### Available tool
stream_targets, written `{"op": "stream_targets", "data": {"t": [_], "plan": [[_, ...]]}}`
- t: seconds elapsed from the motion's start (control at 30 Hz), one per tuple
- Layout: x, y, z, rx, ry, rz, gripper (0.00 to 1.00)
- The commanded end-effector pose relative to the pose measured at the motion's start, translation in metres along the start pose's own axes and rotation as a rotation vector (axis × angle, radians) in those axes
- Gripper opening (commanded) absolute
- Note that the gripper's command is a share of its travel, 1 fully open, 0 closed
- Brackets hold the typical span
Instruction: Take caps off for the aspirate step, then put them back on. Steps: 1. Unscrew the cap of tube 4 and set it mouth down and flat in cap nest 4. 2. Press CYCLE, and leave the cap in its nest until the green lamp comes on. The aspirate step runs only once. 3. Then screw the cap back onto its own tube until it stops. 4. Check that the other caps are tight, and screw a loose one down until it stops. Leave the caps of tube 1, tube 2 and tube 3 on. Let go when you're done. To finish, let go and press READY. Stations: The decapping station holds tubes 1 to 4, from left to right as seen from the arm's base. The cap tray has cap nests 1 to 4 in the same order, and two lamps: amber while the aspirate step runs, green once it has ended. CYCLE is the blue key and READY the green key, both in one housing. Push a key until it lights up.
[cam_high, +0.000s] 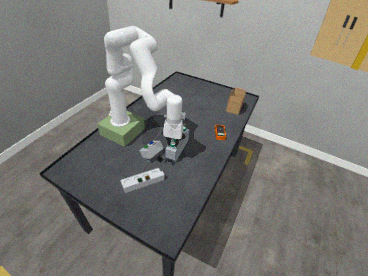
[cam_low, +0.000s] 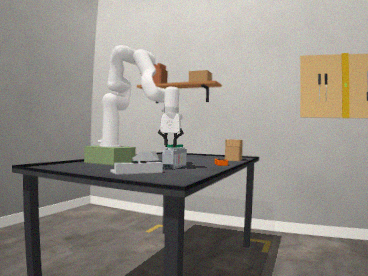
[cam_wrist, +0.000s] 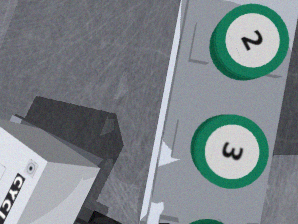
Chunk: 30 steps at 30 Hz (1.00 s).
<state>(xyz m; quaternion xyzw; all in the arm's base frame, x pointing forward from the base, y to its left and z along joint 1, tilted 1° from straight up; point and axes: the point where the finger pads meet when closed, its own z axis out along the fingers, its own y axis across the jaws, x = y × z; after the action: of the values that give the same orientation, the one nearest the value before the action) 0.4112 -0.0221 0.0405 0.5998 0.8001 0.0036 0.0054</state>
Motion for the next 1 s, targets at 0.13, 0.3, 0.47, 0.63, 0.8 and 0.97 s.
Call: {"op": "stream_targets", "data": {"t": [0.13,0.3,0.47,0.63,0.8,0.97], "plan": [[-0.0006,0.0013,-0.0013,-0.005,0.003,-0.416,0.00],[-0.0006,0.0013,-0.0014,-0.006,0.003,-0.612,0.00],[-0.0006,0.0013,-0.0014,-0.006,0.003,-0.614,0.00],[-0.0006,0.0013,-0.0014,-0.006,0.003,-0.614,0.00],[-0.0006,0.0013,-0.0014,-0.006,0.003,-0.614,0.46],[-0.0006,0.0013,-0.0014,-0.006,0.003,-0.614,0.46]]}}
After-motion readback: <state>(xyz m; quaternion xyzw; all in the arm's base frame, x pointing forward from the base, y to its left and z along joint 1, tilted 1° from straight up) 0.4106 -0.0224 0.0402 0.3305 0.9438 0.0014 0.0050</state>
